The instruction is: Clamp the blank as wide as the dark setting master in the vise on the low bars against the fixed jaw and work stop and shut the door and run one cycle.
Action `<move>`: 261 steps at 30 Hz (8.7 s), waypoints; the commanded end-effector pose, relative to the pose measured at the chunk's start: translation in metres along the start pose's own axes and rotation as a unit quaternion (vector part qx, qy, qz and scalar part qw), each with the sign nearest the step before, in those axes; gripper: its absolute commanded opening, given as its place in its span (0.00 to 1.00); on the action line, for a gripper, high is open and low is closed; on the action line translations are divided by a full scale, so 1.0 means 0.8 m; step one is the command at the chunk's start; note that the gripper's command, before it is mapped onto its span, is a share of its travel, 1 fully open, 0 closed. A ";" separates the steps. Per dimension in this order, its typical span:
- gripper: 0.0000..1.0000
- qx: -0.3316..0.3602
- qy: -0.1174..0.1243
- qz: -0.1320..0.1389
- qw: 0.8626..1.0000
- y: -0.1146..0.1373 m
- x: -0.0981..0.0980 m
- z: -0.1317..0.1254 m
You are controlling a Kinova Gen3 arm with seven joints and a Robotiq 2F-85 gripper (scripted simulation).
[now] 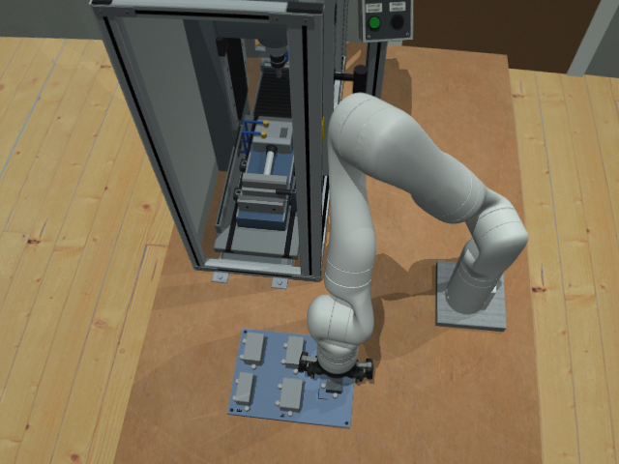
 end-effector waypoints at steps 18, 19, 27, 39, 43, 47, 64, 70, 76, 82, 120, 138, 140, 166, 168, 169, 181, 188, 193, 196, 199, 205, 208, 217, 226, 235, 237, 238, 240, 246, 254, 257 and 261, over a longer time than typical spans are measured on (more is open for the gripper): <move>0.10 0.000 0.001 0.000 1.000 0.000 0.006 0.000; 0.10 0.000 0.001 0.000 1.000 0.000 0.006 0.000; 0.10 0.000 0.001 0.000 1.000 0.000 0.005 0.000; 0.10 0.000 0.001 0.000 1.000 0.000 0.003 0.000; 0.10 0.000 0.001 0.000 1.000 0.000 0.003 0.000; 0.10 0.000 0.001 0.000 1.000 0.000 0.003 0.000; 0.10 0.000 0.001 0.000 1.000 0.000 0.003 0.000; 0.10 0.000 0.001 0.000 1.000 0.000 0.003 0.000; 0.10 0.000 0.001 0.000 1.000 0.000 0.003 0.000; 0.10 0.000 0.001 0.000 1.000 0.000 0.003 0.000; 1.00 0.000 0.001 0.000 1.000 0.000 0.004 0.000; 1.00 0.000 0.001 0.000 1.000 0.000 0.004 0.000; 1.00 0.000 0.001 0.000 1.000 0.000 0.004 0.000; 1.00 0.000 0.001 0.000 1.000 0.000 -0.059 0.000; 1.00 0.000 0.001 0.000 1.000 0.000 -0.059 0.000; 1.00 0.000 0.001 0.000 1.000 0.000 -0.059 0.000; 1.00 0.000 0.001 0.000 1.000 0.000 -0.102 0.000; 1.00 0.046 0.001 0.000 0.999 0.000 -0.102 0.000; 1.00 0.115 0.001 0.000 0.993 0.000 -0.102 0.000; 1.00 0.115 0.001 0.000 0.993 0.000 -0.102 0.000; 1.00 0.115 0.001 0.000 0.993 0.000 -0.102 0.000; 1.00 0.160 0.000 0.000 0.987 0.000 -0.102 0.000; 1.00 0.228 0.000 0.000 0.974 0.000 -0.102 0.000; 1.00 0.228 0.000 0.000 0.974 0.000 -0.102 0.000; 1.00 0.338 0.000 0.000 0.941 0.000 -0.102 0.000; 1.00 0.338 0.000 0.000 0.941 0.000 -0.102 0.000; 1.00 0.338 0.000 0.000 0.941 0.000 -0.102 0.000; 1.00 0.360 0.000 0.000 0.933 0.000 -0.102 0.000; 1.00 0.402 0.000 0.000 0.916 0.000 -0.102 0.000; 1.00 0.444 0.000 -0.001 0.896 0.000 -0.102 0.000; 1.00 0.444 0.000 -0.001 0.896 0.000 -0.102 0.000; 1.00 0.478 0.000 -0.001 0.878 0.000 -0.102 0.000; 1.00 0.500 0.000 -0.001 0.866 0.000 -0.102 0.000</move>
Point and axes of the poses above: the point where the finger pads meet when closed, its own x axis out along the fingers, its own z axis across the jaws, y = z × x, the point moved 7 cm from there along -x, back along the fingers, and after that the axes turned 5 degrees about -x, right-handed, at the moved point
